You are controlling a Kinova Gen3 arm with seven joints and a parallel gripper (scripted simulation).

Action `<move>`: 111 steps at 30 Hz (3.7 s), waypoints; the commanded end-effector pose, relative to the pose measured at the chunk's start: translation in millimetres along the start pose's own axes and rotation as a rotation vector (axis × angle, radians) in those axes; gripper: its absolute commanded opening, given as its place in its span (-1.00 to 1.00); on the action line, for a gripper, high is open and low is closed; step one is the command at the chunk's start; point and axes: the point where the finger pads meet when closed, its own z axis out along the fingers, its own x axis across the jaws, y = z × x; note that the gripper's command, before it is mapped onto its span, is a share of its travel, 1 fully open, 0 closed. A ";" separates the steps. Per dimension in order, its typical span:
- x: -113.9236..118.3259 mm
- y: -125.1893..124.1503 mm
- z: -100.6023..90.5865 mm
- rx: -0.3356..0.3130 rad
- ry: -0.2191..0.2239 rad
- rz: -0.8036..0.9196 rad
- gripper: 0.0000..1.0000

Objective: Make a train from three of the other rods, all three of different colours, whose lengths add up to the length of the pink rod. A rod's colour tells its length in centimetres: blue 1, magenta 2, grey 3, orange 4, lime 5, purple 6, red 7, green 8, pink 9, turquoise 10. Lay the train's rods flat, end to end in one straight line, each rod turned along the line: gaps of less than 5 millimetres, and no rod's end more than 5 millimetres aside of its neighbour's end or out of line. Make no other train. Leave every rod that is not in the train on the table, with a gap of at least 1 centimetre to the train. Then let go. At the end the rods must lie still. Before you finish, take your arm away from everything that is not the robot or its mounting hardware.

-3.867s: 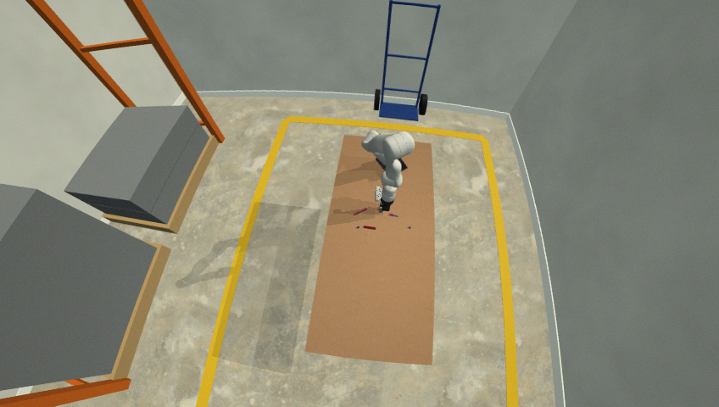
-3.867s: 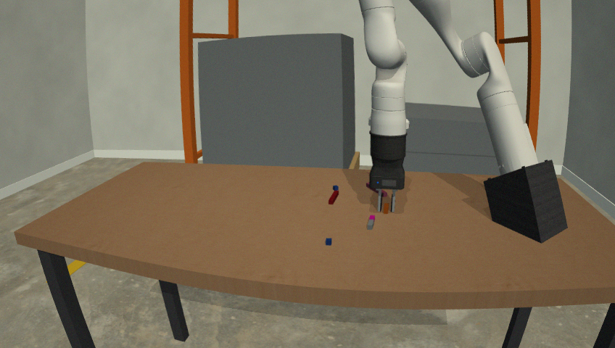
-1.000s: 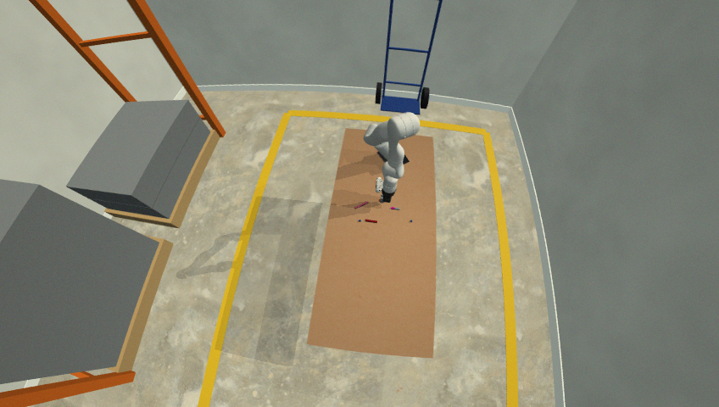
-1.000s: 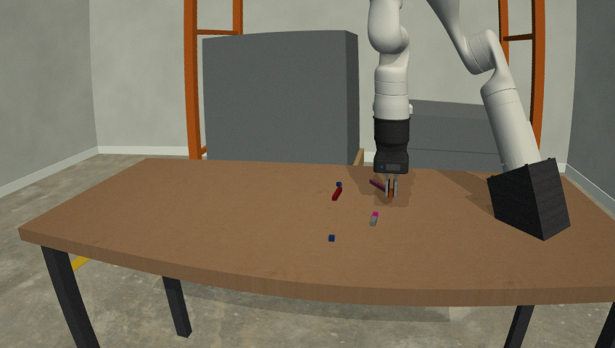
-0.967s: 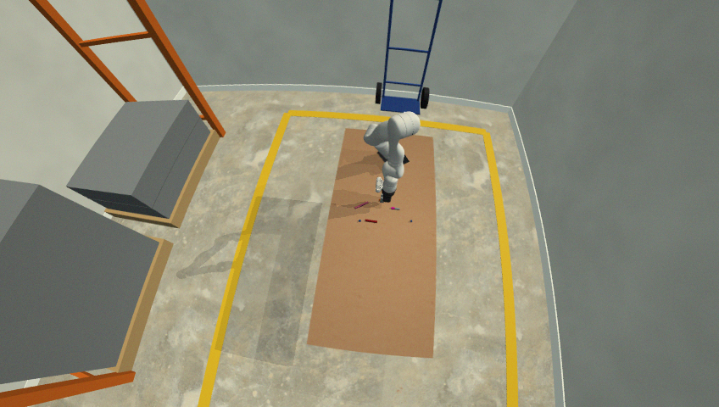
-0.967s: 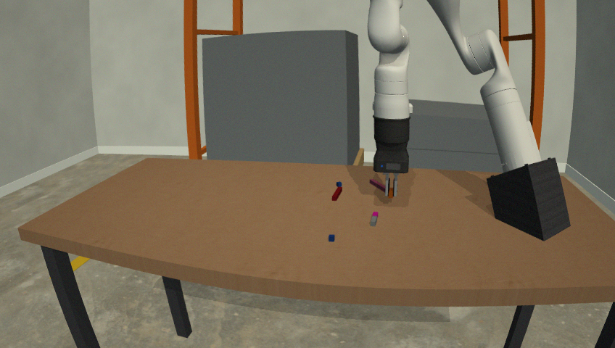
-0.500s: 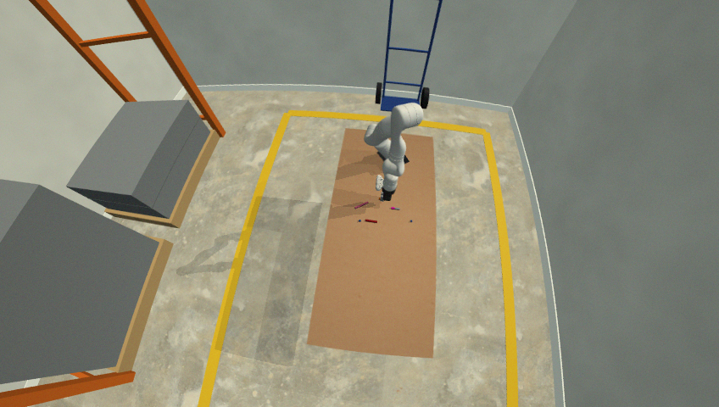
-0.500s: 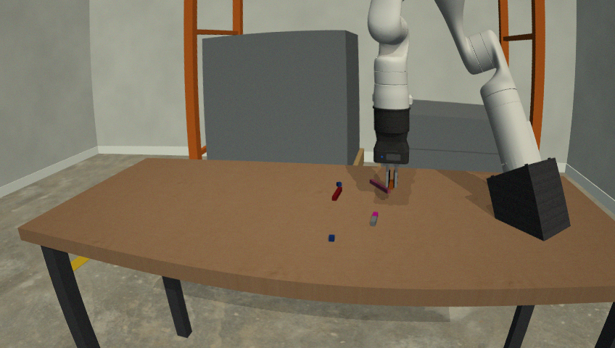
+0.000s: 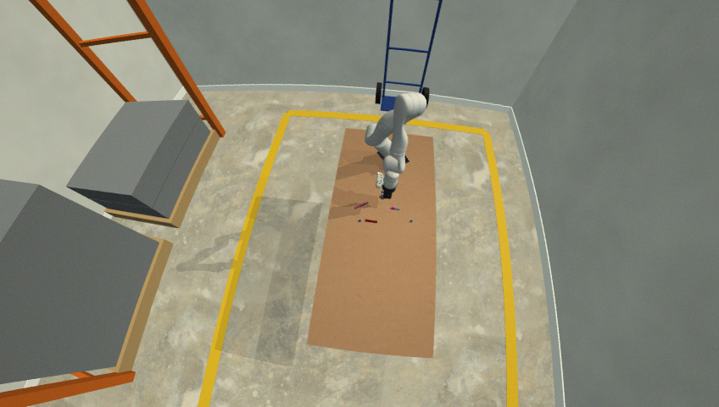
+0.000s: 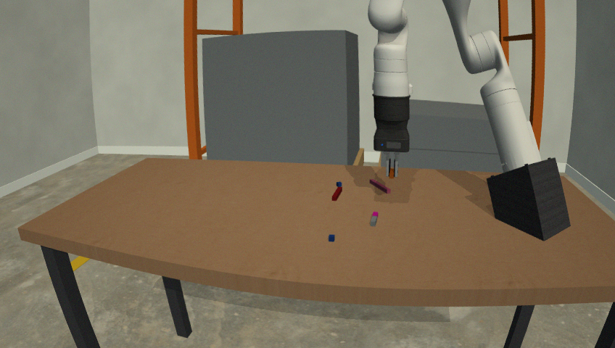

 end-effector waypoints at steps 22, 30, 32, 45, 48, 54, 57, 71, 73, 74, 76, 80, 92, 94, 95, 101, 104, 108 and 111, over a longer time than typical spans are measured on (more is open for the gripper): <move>-1.5 6.7 -28.3 -0.007 -0.013 -0.020 -0.52; -1.5 6.6 -29.0 -0.007 -0.013 -0.020 -0.52; -1.5 6.6 -29.0 -0.007 -0.013 -0.020 -0.52; -14.7 36.5 -30.7 -0.011 -0.020 -0.011 -0.52; -25.3 77.7 -32.0 -0.013 -0.023 -0.005 -0.52; -26.7 135.5 -30.8 -0.008 -0.013 -0.003 -0.52; -26.5 137.3 -30.7 -0.007 -0.013 -0.003 -0.52; -26.6 137.3 -29.6 -0.008 -0.013 -0.003 -0.52; -26.6 137.3 -27.3 -0.008 -0.013 -0.003 -0.52; -26.6 137.4 -25.6 -0.007 -0.013 -0.003 -0.52; -26.6 137.4 -23.5 -0.008 -0.013 -0.003 -0.52; -26.8 137.5 -14.8 -0.008 -0.013 -0.003 -0.52; -27.5 138.0 36.7 -0.008 -0.013 -0.003 -0.52; -27.5 138.0 36.7 -0.008 -0.013 -0.003 -0.52; -27.6 138.0 40.3 -0.008 -0.013 -0.003 -0.52; -27.8 138.1 54.4 -0.008 -0.013 -0.003 -0.52; -27.8 138.1 56.8 -0.008 -0.013 -0.003 -0.52; -27.8 138.1 57.2 -0.007 -0.013 -0.003 -0.52; -27.8 138.1 57.2 -0.007 -0.013 -0.003 -0.52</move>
